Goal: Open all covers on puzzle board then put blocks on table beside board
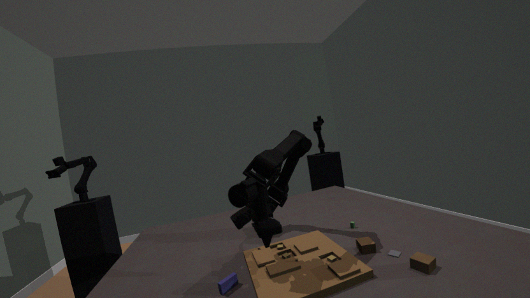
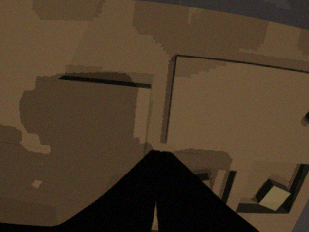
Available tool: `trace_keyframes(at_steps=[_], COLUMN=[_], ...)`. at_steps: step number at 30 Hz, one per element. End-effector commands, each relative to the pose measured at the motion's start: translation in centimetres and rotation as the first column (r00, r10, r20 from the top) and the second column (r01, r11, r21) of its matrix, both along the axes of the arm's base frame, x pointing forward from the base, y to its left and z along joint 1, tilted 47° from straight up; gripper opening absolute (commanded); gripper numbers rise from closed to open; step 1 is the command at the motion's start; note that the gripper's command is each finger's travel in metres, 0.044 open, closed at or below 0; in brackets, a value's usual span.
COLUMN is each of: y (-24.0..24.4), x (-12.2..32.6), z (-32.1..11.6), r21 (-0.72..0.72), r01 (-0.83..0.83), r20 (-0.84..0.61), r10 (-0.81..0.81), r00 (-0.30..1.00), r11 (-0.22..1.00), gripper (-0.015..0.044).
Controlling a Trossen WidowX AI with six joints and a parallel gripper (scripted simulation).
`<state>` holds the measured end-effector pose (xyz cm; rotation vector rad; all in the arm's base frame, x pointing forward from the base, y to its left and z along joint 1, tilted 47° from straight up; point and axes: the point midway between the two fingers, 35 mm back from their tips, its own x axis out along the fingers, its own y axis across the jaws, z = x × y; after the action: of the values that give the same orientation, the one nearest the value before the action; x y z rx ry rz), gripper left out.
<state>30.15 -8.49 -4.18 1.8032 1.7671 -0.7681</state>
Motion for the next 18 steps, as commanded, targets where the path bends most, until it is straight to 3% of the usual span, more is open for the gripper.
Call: trace_keyframes(at_steps=[1, 18], y=[-0.06, 0.37], x=[-0.02, 0.03], z=[-0.01, -0.48], r21=[-0.002, -0.003], r01=[-0.005, -0.005], r20=[0.001, 0.001], r10=[0.005, 0.005], r00=[1.0, 1.0], r11=[1.0, 1.0], gripper=[0.0, 0.0])
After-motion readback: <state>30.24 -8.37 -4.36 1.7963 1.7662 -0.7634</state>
